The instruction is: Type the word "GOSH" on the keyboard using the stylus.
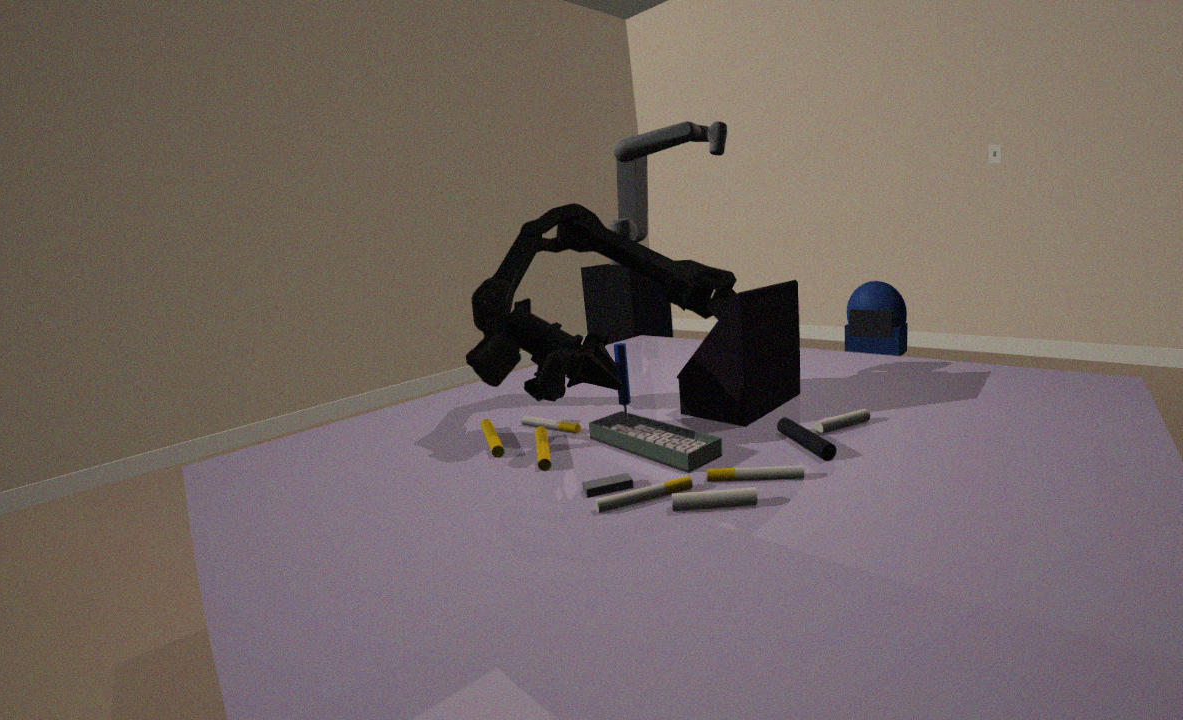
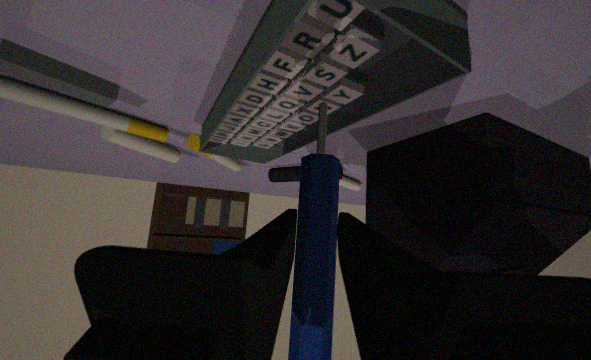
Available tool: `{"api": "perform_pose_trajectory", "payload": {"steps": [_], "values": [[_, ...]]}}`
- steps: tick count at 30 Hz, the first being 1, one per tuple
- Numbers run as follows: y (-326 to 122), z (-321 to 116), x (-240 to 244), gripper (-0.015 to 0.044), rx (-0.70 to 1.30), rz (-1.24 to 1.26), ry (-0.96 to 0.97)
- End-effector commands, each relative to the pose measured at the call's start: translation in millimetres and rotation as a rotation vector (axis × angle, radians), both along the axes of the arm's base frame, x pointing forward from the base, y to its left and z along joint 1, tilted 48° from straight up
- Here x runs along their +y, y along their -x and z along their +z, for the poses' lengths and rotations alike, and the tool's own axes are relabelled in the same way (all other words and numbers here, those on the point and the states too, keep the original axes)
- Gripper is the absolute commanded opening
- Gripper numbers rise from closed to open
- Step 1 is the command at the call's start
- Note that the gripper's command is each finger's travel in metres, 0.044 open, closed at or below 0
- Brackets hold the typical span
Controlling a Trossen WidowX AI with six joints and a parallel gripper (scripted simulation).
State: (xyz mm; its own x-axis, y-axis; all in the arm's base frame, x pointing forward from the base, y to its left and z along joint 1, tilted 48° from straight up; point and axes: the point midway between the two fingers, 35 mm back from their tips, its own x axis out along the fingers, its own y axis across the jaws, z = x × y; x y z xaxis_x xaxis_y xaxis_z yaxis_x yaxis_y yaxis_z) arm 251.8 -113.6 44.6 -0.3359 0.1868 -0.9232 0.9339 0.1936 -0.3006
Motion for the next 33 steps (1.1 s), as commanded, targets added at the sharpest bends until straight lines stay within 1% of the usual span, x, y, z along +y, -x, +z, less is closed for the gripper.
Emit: {"api": "perform_pose_trajectory", "payload": {"steps": [1,33], "values": [[0.2,-1.9,-1.1,0.0081,0.004,0.002,-0.001],[0.8,-8.6,-8.5,0.0081,0.005,0.002,0.000]]}}
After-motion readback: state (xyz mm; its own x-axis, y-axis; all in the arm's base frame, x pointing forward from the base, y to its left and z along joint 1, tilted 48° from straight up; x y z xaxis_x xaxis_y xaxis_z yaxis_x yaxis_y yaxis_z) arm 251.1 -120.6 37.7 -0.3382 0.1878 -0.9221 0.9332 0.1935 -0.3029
